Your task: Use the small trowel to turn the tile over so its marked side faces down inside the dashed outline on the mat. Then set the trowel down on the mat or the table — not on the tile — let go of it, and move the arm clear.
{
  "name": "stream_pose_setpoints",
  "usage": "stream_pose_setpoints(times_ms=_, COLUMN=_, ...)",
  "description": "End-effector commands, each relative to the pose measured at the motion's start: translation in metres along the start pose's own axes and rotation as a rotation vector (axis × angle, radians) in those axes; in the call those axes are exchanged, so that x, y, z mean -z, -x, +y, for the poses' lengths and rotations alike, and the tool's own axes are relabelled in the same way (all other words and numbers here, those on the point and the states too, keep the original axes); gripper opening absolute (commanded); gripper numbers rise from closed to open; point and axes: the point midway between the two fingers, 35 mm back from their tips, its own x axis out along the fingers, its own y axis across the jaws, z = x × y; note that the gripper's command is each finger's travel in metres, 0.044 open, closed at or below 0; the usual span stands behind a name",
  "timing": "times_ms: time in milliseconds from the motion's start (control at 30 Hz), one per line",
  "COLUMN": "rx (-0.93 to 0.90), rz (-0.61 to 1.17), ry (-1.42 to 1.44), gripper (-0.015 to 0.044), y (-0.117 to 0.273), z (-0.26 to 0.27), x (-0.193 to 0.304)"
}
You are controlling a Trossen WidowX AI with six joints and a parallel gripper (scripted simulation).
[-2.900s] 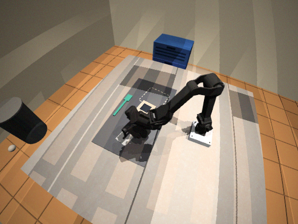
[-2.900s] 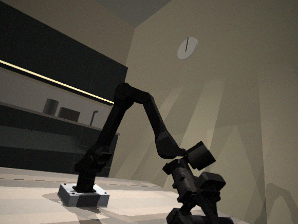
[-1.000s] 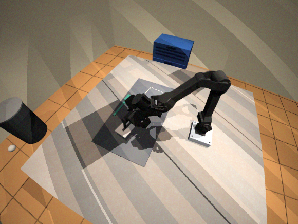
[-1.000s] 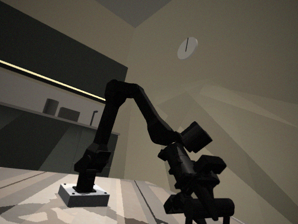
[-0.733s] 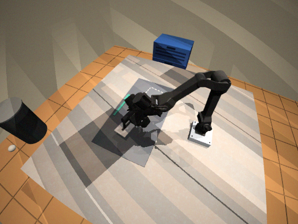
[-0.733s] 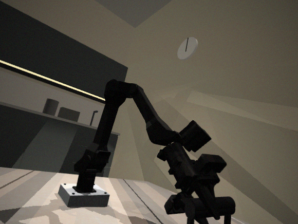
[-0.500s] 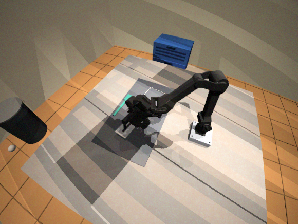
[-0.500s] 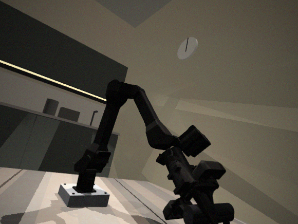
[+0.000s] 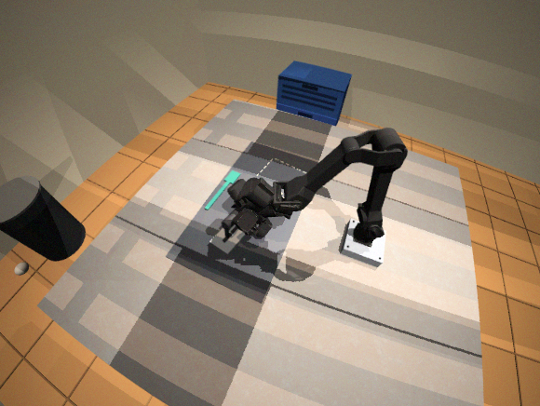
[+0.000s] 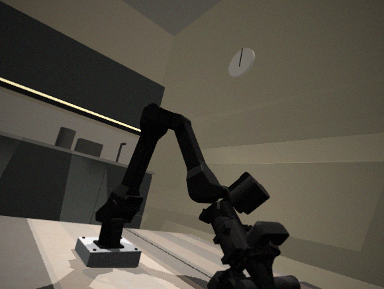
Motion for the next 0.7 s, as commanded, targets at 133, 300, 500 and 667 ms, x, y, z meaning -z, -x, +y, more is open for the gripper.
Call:
stream_pose_setpoints(times_ms=133, rx=0.009, rz=-0.006, ry=-0.005, gripper=0.0000, y=-0.001, z=-0.001, x=0.003)
stream_pose_setpoints(times_ms=300, rx=0.009, rz=-0.006, ry=-0.004, gripper=0.0000, y=-0.001, z=-0.002, x=0.012)
stream_pose_setpoints(times_ms=500, rx=0.008, rz=-0.005, ry=-0.004, gripper=0.0000, y=-0.001, z=-0.003, x=0.021)
stream_pose_setpoints(times_ms=667, rx=0.008, rz=-0.005, ry=-0.003, gripper=0.0000, y=-0.001, z=-0.003, x=0.030)
